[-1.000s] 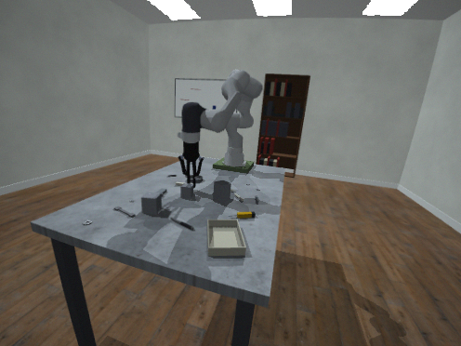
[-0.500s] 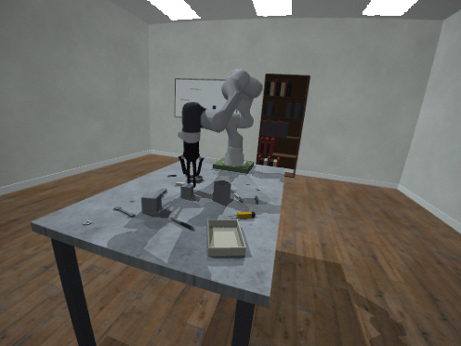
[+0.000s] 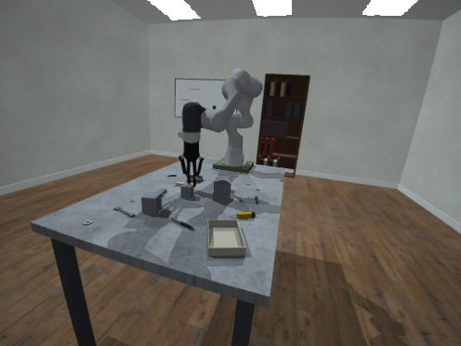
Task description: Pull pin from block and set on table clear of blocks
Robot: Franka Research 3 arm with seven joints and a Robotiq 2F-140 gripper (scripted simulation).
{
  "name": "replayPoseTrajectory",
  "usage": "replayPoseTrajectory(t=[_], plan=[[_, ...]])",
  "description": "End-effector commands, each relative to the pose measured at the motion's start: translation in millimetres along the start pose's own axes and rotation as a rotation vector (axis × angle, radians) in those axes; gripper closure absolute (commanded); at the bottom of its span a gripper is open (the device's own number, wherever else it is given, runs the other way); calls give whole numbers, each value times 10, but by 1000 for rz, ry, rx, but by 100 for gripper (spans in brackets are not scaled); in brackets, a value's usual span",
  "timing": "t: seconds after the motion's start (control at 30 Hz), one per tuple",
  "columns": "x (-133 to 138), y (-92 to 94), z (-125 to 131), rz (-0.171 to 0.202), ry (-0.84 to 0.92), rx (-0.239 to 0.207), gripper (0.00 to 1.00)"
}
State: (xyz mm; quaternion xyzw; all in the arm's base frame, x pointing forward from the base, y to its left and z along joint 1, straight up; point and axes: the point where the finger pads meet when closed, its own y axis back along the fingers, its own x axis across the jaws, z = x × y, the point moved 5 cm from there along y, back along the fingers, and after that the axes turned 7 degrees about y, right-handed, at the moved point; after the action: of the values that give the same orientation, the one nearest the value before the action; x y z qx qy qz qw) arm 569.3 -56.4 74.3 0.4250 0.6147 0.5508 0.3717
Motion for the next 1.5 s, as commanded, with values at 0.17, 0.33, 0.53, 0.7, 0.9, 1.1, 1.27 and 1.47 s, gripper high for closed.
replayPoseTrajectory(t=[0.17,0.33,0.53,0.7,0.9,1.1,1.27,1.47], plan=[[-10,11,-8,-5,10,-2,90],[-1,0,-89,-4,9,-1,90],[0,-1,-96,-4,9,-1,90],[0,-1,-94,-4,9,-1,90],[0,3,-67,-5,11,-2,90],[0,3,-67,-5,11,-2,90],[2,-5,-62,-5,11,0,90],[3,-10,-59,-5,11,1,90]])
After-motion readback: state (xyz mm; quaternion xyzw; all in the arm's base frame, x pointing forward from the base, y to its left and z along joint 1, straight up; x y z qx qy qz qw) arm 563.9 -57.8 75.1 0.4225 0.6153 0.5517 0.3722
